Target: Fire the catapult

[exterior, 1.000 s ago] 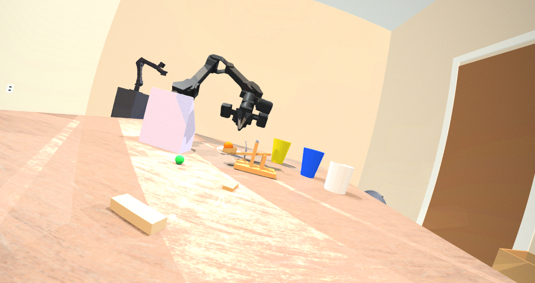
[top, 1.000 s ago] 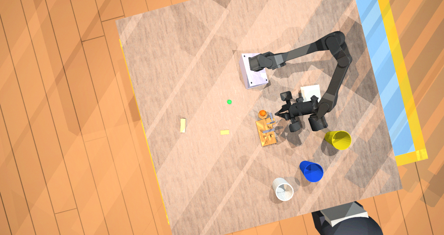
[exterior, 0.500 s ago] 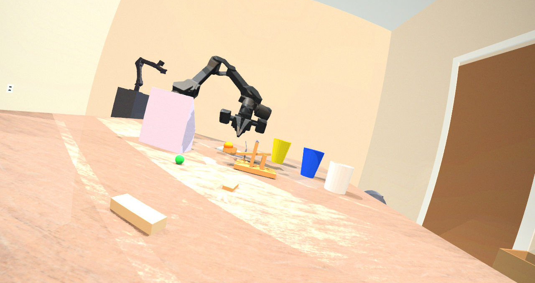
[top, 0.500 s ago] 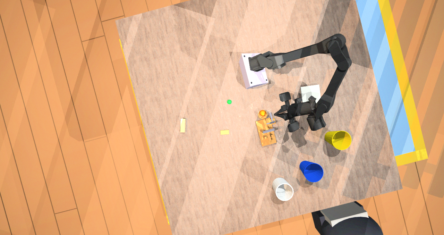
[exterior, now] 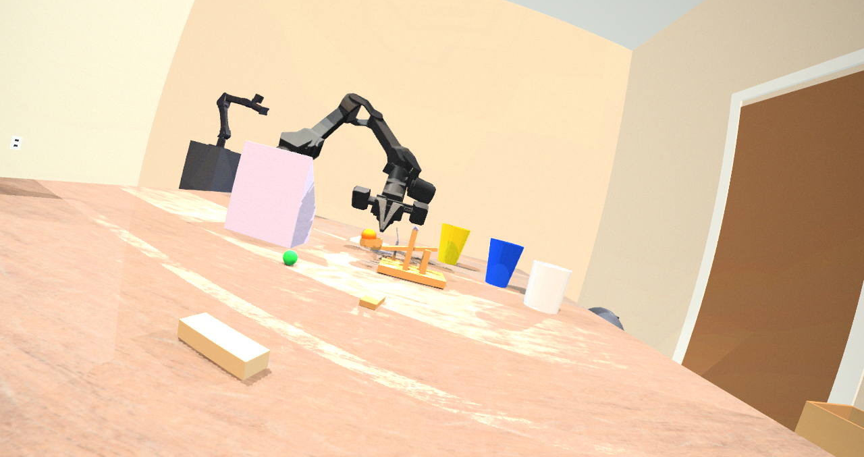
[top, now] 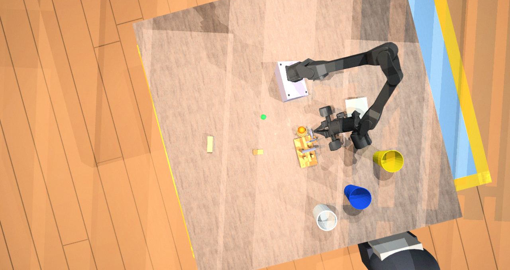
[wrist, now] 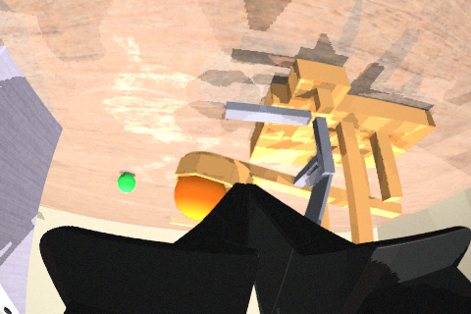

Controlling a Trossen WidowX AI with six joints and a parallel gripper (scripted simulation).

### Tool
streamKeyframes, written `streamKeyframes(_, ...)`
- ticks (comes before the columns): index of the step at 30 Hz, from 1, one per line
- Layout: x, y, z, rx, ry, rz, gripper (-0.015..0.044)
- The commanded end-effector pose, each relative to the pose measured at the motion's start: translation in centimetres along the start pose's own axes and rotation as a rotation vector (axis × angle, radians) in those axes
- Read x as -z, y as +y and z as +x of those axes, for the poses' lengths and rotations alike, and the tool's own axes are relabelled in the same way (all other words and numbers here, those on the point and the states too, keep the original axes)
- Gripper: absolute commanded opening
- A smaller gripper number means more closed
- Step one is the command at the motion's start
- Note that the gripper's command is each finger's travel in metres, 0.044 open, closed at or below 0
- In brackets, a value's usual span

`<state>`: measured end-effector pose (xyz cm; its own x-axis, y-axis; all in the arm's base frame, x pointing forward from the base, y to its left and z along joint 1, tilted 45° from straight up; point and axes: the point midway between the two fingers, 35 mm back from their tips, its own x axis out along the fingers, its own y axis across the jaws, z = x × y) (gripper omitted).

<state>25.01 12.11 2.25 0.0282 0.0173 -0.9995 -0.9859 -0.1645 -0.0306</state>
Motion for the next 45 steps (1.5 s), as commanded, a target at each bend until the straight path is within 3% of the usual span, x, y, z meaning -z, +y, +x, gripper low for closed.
streamKeyframes(1,-0.2,0.4,0.8,-0.014,0.010,0.006,0.0000)
streamKeyframes(33,-4.2,1.0,5.0,-0.016,0.008,0.006,0.0000)
streamKeyframes(36,-3.6,0.4,2.6,-0.012,0.006,0.004,0.0000)
streamKeyframes(42,-0.5,0.5,-7.4,0.002,-0.002,-0.004,0.0000)
streamKeyframes(45,-0.1,0.7,-8.6,0.004,-0.003,-0.005,0.0000)
